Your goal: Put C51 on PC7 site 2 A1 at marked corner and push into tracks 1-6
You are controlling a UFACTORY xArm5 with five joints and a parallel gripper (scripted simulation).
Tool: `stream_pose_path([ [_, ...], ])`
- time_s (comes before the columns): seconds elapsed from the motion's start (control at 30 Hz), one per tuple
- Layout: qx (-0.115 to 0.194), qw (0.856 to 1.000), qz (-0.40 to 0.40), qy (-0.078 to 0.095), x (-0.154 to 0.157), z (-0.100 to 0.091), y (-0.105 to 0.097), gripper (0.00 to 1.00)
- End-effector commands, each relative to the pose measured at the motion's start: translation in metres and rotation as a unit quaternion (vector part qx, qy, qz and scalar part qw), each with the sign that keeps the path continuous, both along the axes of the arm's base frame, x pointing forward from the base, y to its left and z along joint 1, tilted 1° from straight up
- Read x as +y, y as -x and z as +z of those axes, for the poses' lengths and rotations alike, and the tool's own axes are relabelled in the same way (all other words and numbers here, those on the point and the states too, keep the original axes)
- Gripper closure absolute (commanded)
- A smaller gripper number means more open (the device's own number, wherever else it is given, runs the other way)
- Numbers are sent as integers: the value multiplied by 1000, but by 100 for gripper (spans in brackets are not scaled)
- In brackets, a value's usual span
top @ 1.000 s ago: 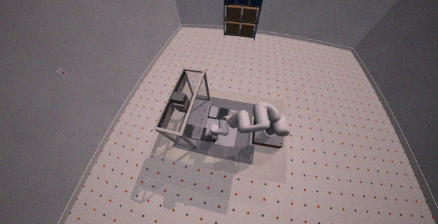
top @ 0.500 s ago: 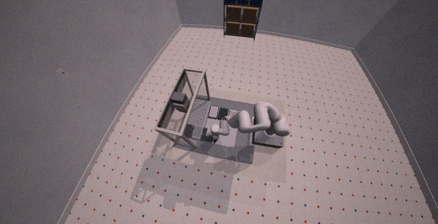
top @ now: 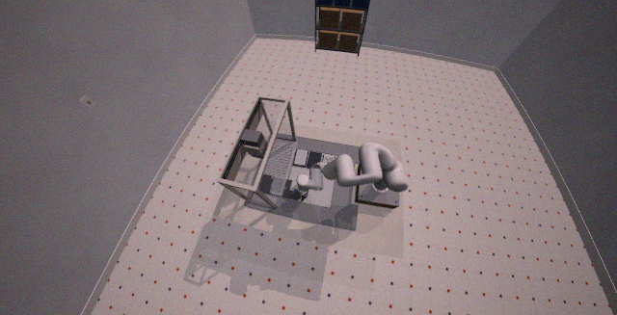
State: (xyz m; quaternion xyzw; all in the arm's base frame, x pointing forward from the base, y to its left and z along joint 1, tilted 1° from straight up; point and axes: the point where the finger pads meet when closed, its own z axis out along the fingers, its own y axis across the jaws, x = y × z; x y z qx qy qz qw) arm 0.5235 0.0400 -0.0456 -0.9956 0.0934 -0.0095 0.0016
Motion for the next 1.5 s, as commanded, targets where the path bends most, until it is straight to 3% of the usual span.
stream_pose_path([
  [0.0, -2, 1000, 0, 0, 0, 7, -1, 19],
  [1.47, -2, 1000, 0, 0, -1, 71, 0, 19],
])
